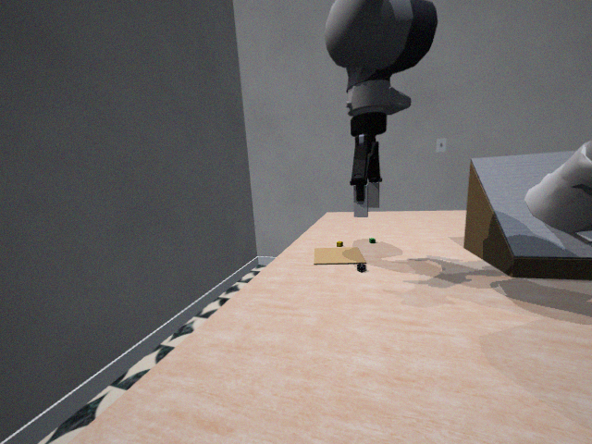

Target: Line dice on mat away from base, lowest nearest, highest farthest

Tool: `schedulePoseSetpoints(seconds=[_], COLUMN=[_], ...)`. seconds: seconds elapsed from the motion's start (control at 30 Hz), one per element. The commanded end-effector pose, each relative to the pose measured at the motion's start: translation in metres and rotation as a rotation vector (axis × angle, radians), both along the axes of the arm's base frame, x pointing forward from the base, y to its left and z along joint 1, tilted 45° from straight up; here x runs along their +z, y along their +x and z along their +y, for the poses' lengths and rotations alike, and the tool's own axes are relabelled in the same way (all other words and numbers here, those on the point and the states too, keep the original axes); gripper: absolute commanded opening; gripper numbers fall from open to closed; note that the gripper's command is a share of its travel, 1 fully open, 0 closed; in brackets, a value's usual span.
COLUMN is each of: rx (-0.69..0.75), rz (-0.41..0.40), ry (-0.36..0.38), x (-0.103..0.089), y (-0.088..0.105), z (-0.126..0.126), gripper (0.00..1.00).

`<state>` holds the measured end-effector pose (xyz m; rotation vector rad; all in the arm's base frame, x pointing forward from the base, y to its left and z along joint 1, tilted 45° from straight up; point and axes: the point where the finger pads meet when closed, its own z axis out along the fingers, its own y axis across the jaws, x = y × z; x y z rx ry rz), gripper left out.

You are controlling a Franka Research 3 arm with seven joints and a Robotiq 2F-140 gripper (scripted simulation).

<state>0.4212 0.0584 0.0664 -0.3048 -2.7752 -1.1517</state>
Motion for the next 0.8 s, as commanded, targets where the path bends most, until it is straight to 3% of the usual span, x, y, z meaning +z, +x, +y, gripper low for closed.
schedulePoseSetpoints(seconds=[0.0, 0.5, 0.53, 0.77], rx=[-0.025, -0.025, -0.116, -0.116], rz=[0.028, 0.028, 0.12, 0.12], ry=[0.0, 0.0, -0.005, -0.005], x=[0.0001, 0.0001, -0.001, -0.001], y=[0.0005, 0.0005, 0.0044, 0.0044], z=[0.0008, 0.0008, 0.0029, 0.0029], gripper=[1.0, 1.0, 1.0, 1.0])
